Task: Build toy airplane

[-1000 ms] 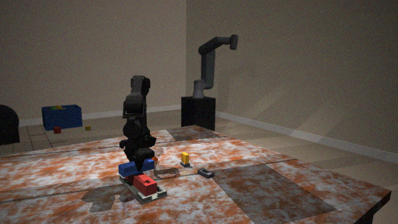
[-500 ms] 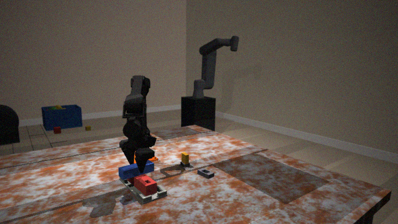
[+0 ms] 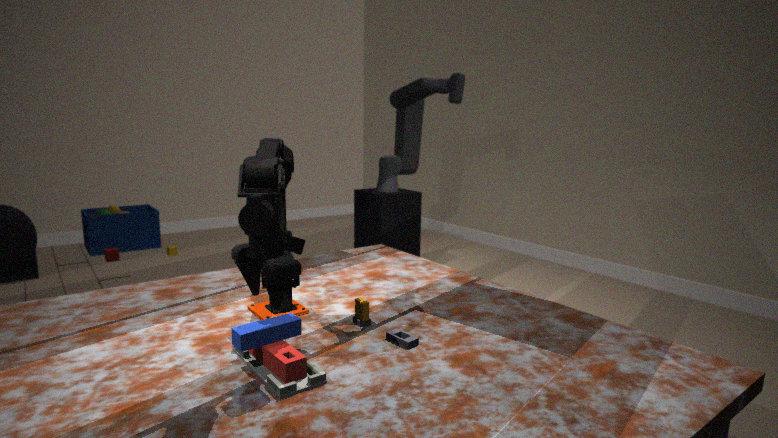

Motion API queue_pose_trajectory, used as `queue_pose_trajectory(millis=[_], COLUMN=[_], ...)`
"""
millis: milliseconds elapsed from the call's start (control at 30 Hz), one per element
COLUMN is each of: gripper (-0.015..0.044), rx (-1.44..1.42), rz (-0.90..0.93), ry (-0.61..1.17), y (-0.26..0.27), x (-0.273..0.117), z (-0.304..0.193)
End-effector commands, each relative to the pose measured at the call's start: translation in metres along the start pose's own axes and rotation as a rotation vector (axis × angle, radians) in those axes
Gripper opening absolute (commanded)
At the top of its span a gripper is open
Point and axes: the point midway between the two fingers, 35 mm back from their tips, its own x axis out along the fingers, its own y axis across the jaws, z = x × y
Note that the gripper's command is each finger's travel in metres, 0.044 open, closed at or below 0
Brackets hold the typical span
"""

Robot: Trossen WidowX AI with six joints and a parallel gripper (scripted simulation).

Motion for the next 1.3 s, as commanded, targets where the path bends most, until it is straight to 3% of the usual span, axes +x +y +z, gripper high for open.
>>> queue_pose_trajectory(millis=[0,167,767,1267], gripper=[0.044,0.044,0.044,0.044], rx=[-0.002,0.059,1.693,1.708], rz=[-0.001,-0.001,-0.001,-0.001], ry=[0.0,0.0,-0.001,-0.001], y=[0.0014,0.0,-0.0011,-0.0011], x=[-0.0224,-0.0222,-0.0185,-0.0185], z=[0.0009,-0.0001,-0.0009,-0.0009])
